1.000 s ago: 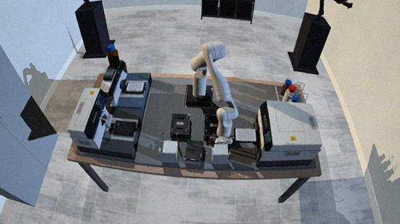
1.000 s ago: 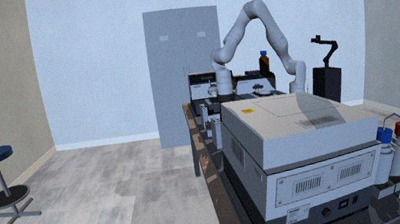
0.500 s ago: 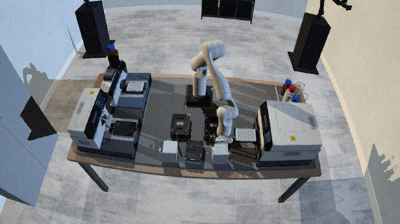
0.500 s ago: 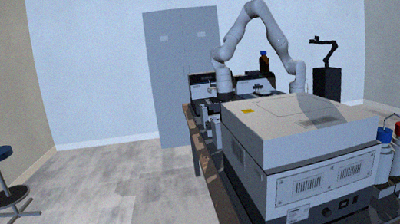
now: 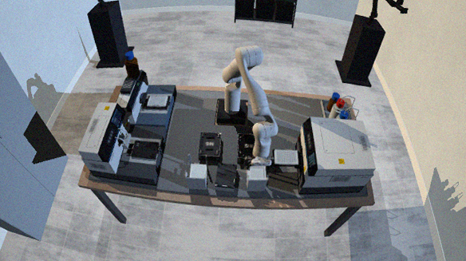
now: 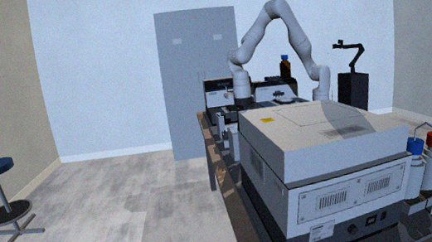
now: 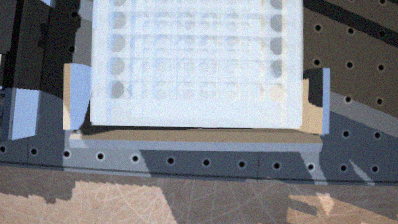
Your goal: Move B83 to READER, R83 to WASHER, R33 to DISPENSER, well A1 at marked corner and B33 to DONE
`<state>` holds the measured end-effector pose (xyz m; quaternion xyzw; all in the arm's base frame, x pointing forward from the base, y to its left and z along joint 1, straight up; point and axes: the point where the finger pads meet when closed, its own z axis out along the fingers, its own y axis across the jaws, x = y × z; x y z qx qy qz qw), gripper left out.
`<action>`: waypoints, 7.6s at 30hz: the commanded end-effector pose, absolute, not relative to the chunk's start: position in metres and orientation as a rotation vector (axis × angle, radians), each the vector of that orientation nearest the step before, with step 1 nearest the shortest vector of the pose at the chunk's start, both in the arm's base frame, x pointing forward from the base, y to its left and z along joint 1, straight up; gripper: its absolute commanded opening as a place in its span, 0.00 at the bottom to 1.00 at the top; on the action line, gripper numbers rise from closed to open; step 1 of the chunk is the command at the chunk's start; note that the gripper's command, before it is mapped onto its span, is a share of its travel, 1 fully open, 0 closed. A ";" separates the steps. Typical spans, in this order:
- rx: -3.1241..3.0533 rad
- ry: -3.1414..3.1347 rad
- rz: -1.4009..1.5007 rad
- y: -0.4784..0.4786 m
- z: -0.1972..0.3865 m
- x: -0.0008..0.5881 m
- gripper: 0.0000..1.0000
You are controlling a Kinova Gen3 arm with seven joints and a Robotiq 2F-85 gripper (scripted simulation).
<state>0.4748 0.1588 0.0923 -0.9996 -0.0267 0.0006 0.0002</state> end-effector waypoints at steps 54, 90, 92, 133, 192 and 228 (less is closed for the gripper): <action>-3.140 -0.084 -0.001 0.159 0.131 0.475 0.94; -3.140 -0.084 -0.001 0.159 0.172 0.475 0.94; -3.140 -0.084 -0.001 0.159 0.173 0.475 0.94; -3.123 -0.338 -0.001 0.096 0.188 0.465 0.94; -2.986 -0.978 -0.001 -0.073 0.188 0.437 0.94; -2.838 -1.349 0.000 -0.175 0.188 0.420 0.94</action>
